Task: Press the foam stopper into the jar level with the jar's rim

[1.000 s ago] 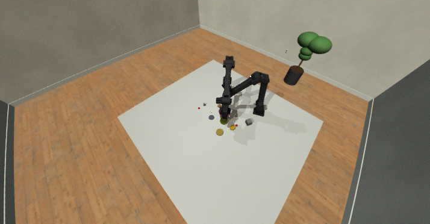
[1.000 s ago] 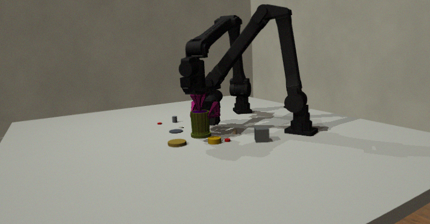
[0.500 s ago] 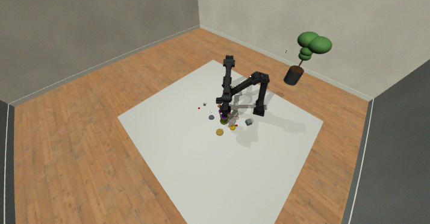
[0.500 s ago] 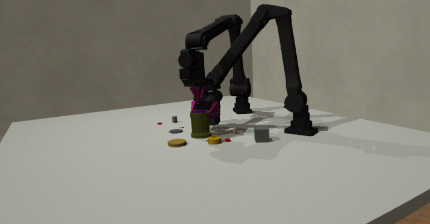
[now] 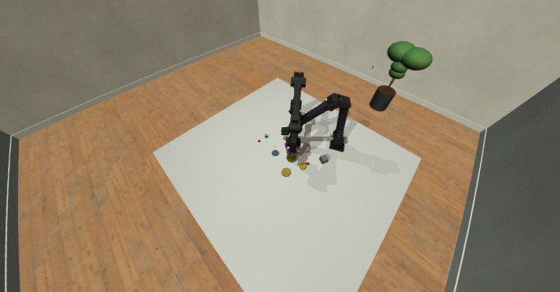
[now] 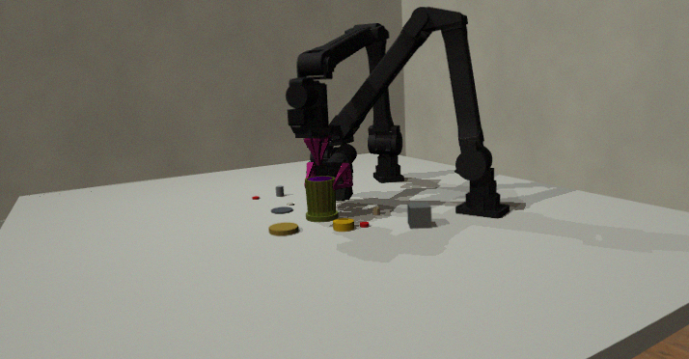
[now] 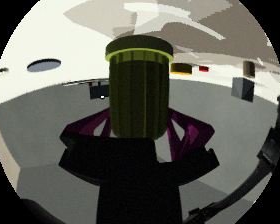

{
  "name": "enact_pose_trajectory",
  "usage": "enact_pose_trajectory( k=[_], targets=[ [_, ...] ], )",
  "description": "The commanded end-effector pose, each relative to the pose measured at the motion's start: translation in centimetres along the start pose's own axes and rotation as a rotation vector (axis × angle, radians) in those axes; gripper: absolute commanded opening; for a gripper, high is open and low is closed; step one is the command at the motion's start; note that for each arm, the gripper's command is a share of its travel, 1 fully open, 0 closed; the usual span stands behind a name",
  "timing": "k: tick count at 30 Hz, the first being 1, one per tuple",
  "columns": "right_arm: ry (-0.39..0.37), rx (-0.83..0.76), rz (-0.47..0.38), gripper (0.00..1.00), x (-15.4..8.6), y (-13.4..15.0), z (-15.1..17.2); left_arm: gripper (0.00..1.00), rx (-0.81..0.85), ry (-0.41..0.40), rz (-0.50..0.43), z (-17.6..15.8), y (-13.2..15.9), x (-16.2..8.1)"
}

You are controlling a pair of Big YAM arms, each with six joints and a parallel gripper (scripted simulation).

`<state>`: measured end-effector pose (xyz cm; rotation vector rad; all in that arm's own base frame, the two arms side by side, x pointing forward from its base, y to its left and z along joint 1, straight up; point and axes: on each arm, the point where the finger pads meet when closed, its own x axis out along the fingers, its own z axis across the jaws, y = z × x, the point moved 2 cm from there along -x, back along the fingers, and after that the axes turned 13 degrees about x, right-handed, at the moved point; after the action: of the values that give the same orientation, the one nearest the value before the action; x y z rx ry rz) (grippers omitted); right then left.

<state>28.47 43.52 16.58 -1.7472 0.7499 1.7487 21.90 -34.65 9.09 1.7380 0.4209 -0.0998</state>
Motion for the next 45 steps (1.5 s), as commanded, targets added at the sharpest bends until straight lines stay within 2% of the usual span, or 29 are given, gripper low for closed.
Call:
enact_pose_trajectory(
  k=[1, 19, 21, 30, 31, 34, 36, 38, 39, 43, 45],
  targets=[
    [-0.007, 0.005, -0.039, 0.00, -2.1, -0.2, -0.4, 0.64, -0.043, -0.020, 0.005, 0.3, 0.7, -0.6],
    [-0.004, 0.004, -0.024, 0.00, -1.7, 0.3, -0.5, 0.64, -0.043, -0.020, 0.005, 0.3, 0.7, -0.6],
    [-0.018, 0.004, -0.088, 0.00, -5.0, -1.4, -0.1, 0.64, -0.043, -0.020, 0.005, 0.3, 0.7, -0.6],
    [-0.019, 0.004, -0.092, 0.00, -8.3, -1.1, -0.2, 0.64, -0.043, -0.020, 0.005, 0.3, 0.7, -0.6],
    [-0.018, 0.004, -0.085, 0.00, -8.3, -1.2, -0.2, 0.64, -0.043, -0.020, 0.005, 0.3, 0.7, -0.6],
    [-0.008, 0.004, -0.043, 0.00, -6.2, -1.3, -0.2, 0.64, -0.043, -0.020, 0.005, 0.3, 0.7, -0.6],
    [-0.008, 0.004, -0.043, 0.00, -6.2, -1.3, -0.2, 0.64, -0.043, -0.020, 0.005, 0.3, 0.7, -0.6],
    [0.001, 0.004, -0.004, 0.00, -4.5, -0.5, -0.3, 0.64, -0.043, -0.020, 0.005, 0.3, 0.7, -0.6],
    [-0.002, 0.004, -0.017, 0.00, -5.2, -0.4, -0.4, 0.64, -0.043, -0.020, 0.005, 0.3, 0.7, -0.6],
    [0.001, 0.004, -0.004, 0.00, -4.1, -0.2, -0.4, 0.64, -0.043, -0.020, 0.005, 0.3, 0.7, -0.6],
    [-0.001, 0.004, -0.013, 0.00, -4.5, -0.4, -0.3, 0.64, -0.043, -0.020, 0.005, 0.3, 0.7, -0.6]
  ],
)
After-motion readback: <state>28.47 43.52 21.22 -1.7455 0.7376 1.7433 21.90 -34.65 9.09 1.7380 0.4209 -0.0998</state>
